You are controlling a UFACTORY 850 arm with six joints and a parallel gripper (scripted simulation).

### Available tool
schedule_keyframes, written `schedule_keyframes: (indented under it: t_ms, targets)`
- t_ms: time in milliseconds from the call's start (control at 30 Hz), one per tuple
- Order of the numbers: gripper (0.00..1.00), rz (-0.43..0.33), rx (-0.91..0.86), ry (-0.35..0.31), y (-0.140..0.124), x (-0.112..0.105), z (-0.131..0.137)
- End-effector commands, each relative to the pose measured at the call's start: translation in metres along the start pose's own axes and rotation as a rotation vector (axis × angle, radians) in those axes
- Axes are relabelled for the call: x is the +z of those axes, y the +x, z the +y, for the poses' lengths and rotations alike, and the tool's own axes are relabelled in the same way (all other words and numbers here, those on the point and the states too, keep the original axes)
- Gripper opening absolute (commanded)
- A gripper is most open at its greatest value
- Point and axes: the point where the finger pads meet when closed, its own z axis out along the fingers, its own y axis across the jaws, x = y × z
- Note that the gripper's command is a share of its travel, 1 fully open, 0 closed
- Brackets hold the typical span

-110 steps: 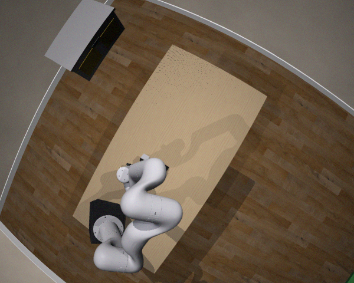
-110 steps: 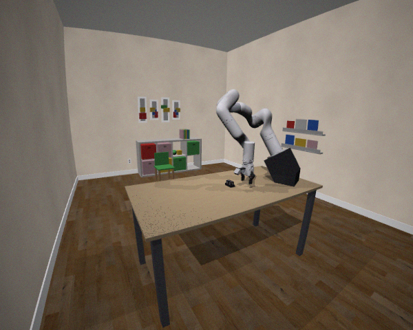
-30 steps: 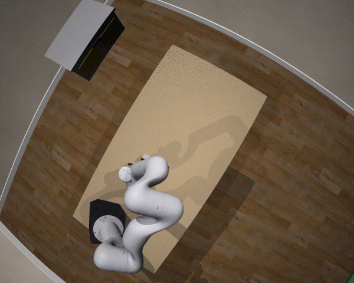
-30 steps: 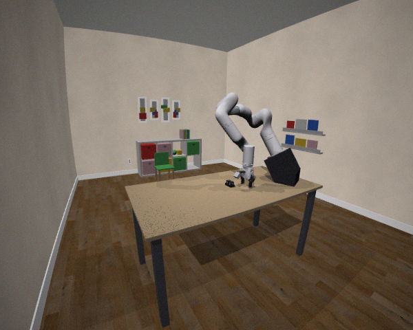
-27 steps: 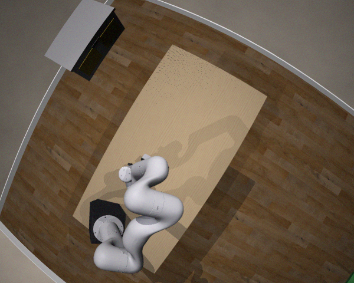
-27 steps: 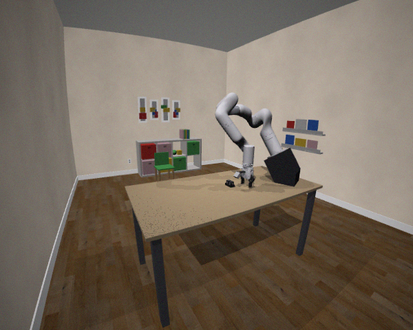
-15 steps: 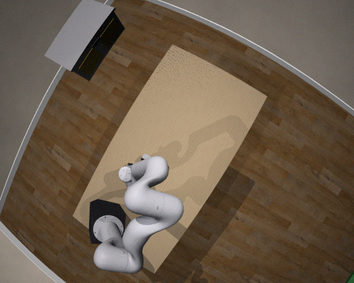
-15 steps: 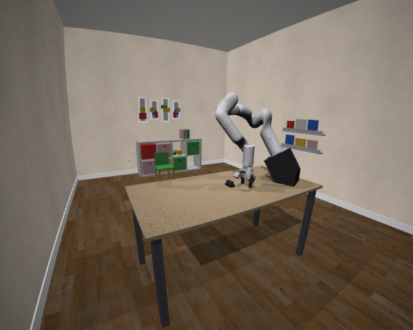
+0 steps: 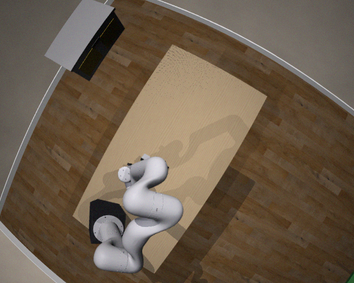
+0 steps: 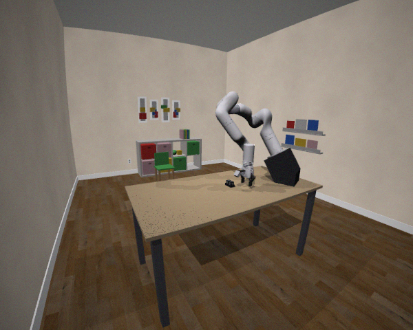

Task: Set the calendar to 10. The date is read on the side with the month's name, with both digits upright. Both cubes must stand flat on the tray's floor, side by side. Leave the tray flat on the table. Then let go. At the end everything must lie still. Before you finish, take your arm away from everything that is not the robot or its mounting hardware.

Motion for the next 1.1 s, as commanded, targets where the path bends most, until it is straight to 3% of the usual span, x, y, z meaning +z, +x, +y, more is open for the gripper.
schedule_keyframes:
  t_ms: [0, 167, 433, 633, 733, 967, 1067]
  targets:
    - [1.00, 0.001, 0.000, 0.000, 0.001, -0.014, 0.000]
    - [1.00, 0.001, 0.000, 0.000, 0.001, -0.027, 0.000]
    - [1.00, 0.001, -0.008, 0.000, 0.001, -0.029, 0.000]
    - [1.00, 0.001, -0.174, 0.000, 0.007, -0.029, 0.006]
    - [1.00, 0.001, -0.174, 0.000, 0.020, -0.029, 0.018]
    - [1.00, 0.001, -0.224, 0.000, 0.022, -0.029, 0.020]
    - [1.00, 0.001, -0.330, 0.000, 0.024, -0.029, 0.022]
